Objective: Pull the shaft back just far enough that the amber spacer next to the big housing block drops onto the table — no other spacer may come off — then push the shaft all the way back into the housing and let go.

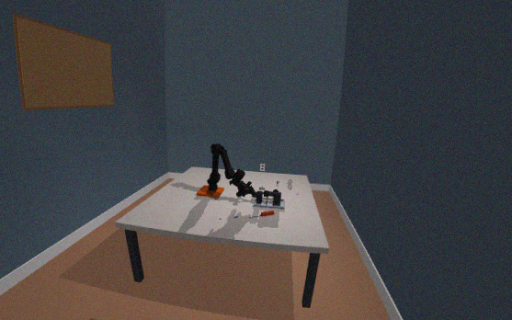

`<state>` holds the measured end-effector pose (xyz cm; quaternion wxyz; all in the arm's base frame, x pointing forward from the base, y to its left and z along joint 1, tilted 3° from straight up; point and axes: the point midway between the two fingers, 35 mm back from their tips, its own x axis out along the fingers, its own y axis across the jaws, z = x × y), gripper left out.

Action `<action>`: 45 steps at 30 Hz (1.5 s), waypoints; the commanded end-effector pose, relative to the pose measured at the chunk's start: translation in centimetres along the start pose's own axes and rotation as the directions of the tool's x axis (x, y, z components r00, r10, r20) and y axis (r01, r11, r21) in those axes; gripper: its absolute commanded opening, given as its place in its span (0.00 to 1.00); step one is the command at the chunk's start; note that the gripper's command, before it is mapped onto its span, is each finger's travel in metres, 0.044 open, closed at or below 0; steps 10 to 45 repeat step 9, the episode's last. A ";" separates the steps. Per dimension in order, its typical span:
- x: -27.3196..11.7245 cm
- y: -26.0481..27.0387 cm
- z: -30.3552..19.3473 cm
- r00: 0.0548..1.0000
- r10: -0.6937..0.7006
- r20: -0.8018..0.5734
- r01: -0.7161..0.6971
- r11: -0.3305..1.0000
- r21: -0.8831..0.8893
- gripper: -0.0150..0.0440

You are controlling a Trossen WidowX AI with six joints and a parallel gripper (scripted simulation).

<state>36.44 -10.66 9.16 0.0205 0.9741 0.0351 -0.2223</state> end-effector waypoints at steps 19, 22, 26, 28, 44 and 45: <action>0.0 0.0 0.0 1.000 0.000 -0.001 0.000 1.000 0.000 0.79; 0.0 0.0 0.0 1.000 0.000 -0.001 0.000 1.000 0.000 0.79; 0.0 0.0 0.0 1.000 0.000 -0.001 0.000 1.000 0.000 0.79; 0.0 0.0 0.0 1.000 0.000 -0.001 0.000 1.000 0.000 0.79; 0.0 0.0 0.0 1.000 0.000 -0.001 0.000 1.000 0.000 0.79; 0.0 0.0 0.0 1.000 0.000 -0.001 0.000 1.000 0.000 0.79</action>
